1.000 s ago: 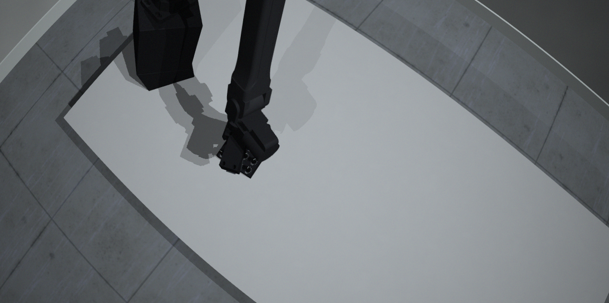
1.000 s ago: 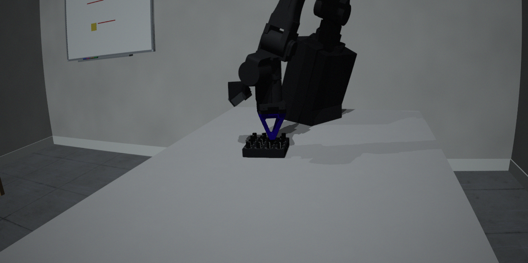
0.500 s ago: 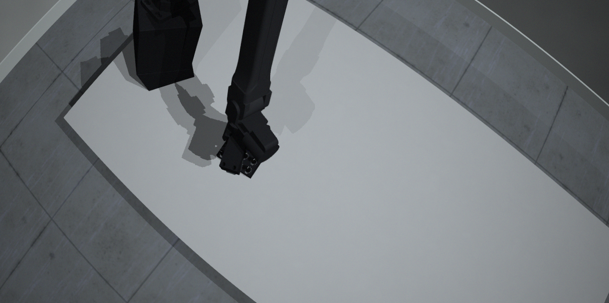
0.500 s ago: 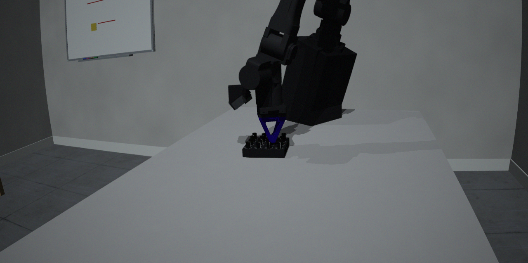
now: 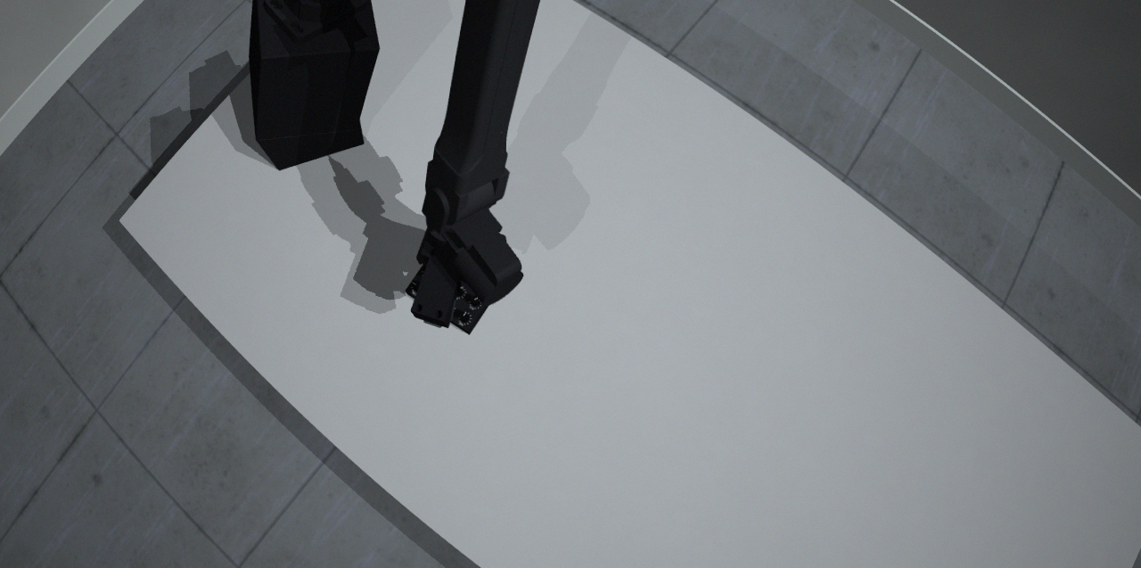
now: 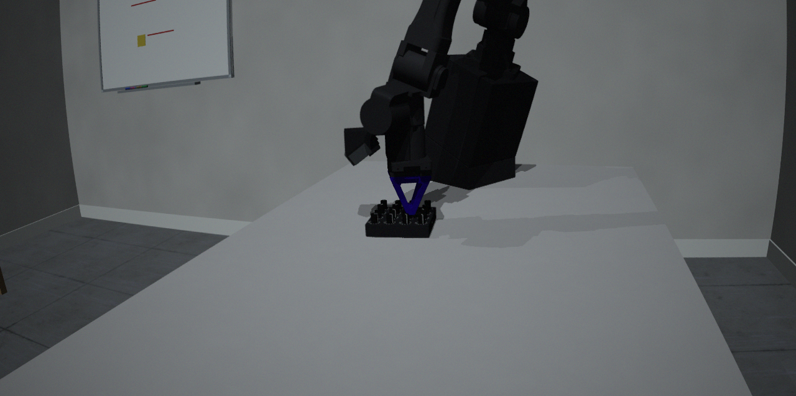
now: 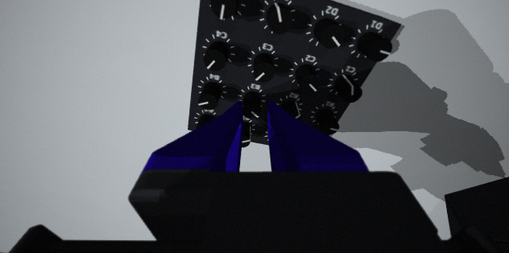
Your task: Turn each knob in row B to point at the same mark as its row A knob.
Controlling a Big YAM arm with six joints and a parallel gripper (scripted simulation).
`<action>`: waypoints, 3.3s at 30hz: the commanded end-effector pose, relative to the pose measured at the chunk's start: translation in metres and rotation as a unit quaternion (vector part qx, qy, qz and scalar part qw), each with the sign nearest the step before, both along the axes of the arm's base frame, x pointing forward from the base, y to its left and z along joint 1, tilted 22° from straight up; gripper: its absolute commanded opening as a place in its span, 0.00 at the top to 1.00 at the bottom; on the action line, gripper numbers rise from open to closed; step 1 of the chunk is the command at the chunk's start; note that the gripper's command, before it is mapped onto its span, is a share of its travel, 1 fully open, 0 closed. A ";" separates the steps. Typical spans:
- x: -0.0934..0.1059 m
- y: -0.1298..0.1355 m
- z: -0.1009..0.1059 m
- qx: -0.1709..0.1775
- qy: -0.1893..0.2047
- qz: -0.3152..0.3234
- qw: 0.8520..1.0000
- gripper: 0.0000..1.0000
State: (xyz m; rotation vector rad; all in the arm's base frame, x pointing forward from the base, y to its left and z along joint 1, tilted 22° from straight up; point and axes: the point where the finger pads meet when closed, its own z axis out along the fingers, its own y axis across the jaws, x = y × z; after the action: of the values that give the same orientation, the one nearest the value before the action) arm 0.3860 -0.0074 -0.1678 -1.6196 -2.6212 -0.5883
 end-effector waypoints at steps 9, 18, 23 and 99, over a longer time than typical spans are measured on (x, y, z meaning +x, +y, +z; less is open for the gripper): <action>0.010 0.002 -0.001 -0.004 -0.009 0.000 1.000 0.82; 0.010 0.002 -0.001 -0.004 -0.009 0.000 1.000 0.82; 0.010 0.002 -0.001 -0.004 -0.009 0.000 1.000 0.93; 0.010 0.002 0.001 -0.065 -0.111 0.303 0.944 0.93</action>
State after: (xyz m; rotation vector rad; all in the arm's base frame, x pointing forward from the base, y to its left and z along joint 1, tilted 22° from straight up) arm 0.3857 -0.0085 -0.1684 -0.8972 -3.0562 -0.5773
